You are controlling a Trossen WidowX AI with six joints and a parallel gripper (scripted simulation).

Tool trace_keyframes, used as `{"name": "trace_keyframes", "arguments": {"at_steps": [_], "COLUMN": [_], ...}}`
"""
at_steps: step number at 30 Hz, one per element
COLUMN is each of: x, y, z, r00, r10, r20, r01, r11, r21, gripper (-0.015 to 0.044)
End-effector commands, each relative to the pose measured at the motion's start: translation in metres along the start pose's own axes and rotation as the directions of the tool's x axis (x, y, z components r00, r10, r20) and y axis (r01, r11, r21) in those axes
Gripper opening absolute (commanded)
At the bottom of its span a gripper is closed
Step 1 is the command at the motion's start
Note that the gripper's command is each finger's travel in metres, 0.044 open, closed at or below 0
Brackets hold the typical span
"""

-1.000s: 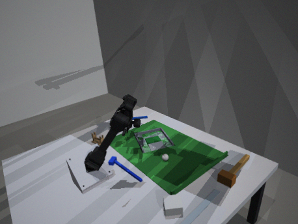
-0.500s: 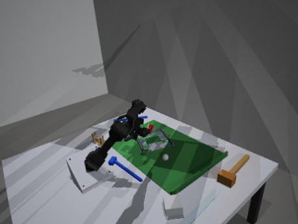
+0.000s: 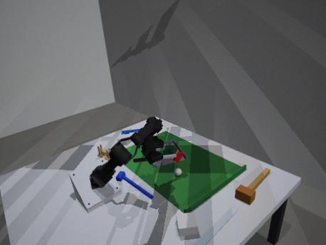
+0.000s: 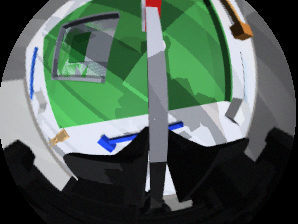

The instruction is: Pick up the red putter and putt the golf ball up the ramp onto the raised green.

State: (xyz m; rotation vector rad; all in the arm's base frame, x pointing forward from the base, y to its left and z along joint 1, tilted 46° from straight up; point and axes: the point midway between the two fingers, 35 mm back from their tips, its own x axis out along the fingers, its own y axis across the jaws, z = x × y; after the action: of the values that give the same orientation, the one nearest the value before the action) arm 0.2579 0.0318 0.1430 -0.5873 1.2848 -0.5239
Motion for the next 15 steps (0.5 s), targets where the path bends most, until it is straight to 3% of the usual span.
{"name": "trace_keyframes", "arguments": {"at_steps": [1, 4, 15], "x": [0.001, 0.002, 0.019], "y": [-0.024, -0.037, -0.039], "z": [-0.008, -0.014, -0.014], "r00": [1.000, 0.999, 0.999], "r10": [-0.031, -0.047, -0.047], "r20": [0.001, -0.002, -0.002], "r01": [0.031, 0.047, 0.047], "r11": [0.991, 0.977, 0.976], "r21": [0.131, 0.207, 0.212], "gripper": [0.0000, 0.0000, 0.0000]}}
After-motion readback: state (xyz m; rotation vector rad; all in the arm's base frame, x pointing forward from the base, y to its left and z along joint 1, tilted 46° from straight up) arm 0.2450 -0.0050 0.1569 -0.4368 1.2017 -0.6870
